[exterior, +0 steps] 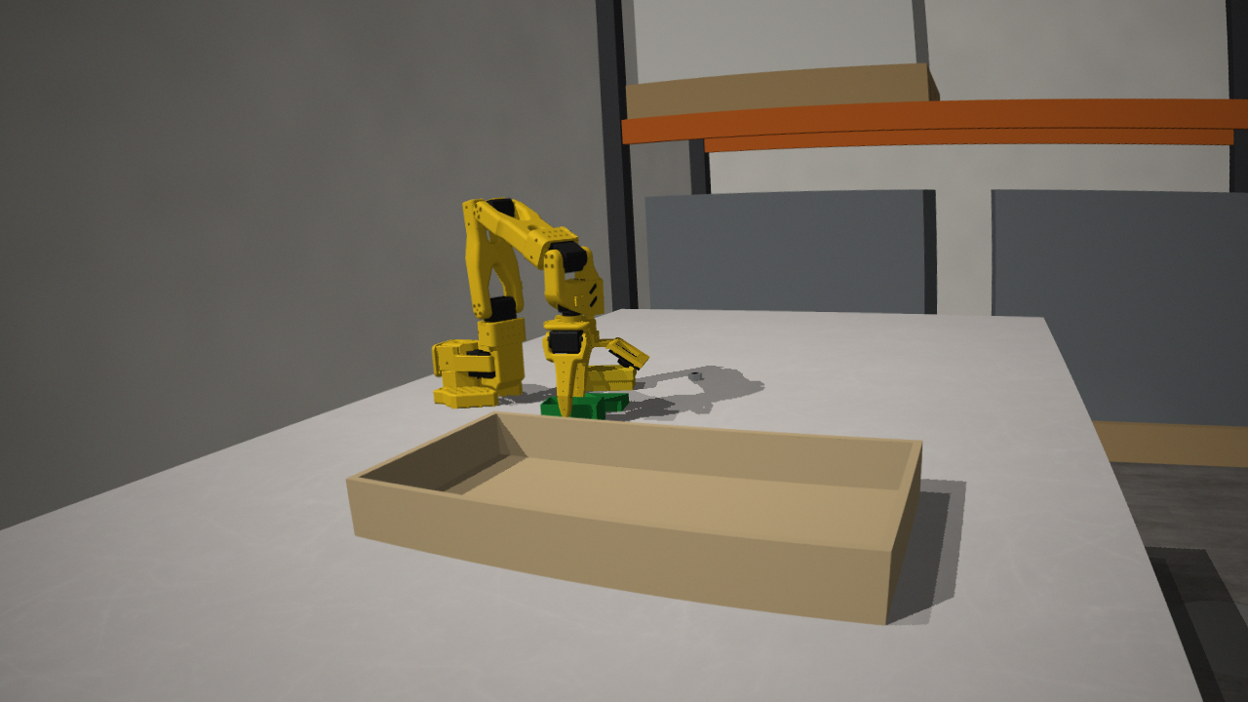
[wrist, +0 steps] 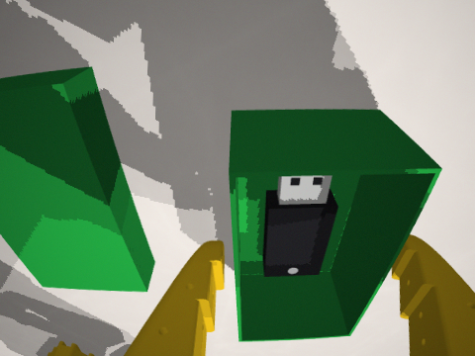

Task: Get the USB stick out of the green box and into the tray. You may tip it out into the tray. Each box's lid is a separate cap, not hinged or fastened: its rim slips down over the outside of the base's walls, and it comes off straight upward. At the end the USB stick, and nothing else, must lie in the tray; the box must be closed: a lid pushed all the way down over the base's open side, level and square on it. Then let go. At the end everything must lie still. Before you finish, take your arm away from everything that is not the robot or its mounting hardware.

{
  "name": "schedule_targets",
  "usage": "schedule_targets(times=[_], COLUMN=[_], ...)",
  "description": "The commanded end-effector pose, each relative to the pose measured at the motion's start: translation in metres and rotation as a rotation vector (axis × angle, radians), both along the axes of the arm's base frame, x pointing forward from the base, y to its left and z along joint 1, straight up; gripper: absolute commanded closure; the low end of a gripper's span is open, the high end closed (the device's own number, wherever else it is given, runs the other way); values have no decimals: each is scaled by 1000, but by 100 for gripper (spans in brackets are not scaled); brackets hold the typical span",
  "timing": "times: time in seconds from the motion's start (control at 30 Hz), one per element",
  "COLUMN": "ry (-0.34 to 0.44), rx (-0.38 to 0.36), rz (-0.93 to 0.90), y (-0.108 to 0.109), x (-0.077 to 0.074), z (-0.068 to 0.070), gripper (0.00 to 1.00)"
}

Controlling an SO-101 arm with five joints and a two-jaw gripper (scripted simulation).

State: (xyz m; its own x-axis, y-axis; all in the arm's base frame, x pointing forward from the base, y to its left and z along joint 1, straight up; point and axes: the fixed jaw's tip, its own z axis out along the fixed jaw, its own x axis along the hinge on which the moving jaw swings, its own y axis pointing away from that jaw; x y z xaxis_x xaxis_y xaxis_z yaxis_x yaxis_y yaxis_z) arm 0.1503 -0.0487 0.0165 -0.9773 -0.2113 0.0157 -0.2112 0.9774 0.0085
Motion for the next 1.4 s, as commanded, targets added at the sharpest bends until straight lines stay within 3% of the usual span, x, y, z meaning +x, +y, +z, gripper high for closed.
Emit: schedule_targets(times=[0.0, 1.37], ry=[-17, -17], rx=[-5, -5], rz=[-2, -2], y=[-2, -2], x=[2, 2], z=[1, 1], gripper=[72, 80])
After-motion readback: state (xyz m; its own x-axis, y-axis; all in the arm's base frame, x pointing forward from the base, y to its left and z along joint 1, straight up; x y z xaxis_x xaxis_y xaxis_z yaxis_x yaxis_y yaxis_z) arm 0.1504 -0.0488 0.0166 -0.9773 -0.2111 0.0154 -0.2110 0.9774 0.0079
